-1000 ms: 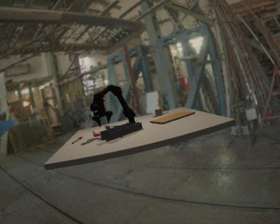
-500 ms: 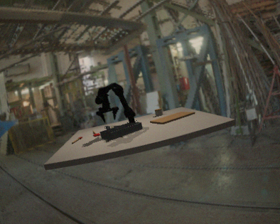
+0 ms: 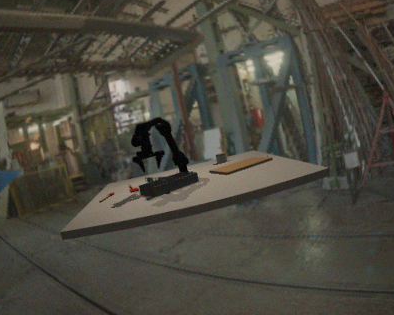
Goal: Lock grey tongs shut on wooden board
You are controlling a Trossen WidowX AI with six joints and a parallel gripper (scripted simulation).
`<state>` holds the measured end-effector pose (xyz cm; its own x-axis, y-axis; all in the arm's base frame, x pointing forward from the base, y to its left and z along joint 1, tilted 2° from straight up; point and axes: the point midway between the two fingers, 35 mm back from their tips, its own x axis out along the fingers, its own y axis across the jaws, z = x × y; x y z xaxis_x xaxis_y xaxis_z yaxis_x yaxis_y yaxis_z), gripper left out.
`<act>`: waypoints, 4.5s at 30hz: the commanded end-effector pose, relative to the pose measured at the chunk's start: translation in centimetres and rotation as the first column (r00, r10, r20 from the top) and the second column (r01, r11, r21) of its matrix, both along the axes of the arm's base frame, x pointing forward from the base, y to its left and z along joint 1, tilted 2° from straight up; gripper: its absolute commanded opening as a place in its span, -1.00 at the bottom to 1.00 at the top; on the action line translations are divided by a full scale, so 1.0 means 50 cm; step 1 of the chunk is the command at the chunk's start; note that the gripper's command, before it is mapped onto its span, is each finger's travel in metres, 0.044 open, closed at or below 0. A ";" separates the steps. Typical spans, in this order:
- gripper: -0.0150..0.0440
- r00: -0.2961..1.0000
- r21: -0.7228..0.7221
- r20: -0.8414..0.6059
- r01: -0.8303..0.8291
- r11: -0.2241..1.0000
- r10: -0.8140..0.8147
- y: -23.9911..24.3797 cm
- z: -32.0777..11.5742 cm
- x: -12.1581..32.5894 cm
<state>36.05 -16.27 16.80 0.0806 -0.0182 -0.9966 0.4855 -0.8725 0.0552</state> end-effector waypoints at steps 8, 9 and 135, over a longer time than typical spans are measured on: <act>1.00 1.000 0.006 -0.006 0.004 1.000 -0.004 -0.003 -0.039 0.009; 1.00 1.000 0.006 -0.006 0.004 1.000 -0.004 -0.003 -0.042 0.009; -1.00 1.000 -0.001 0.003 0.001 1.000 -0.001 -0.007 -0.171 0.022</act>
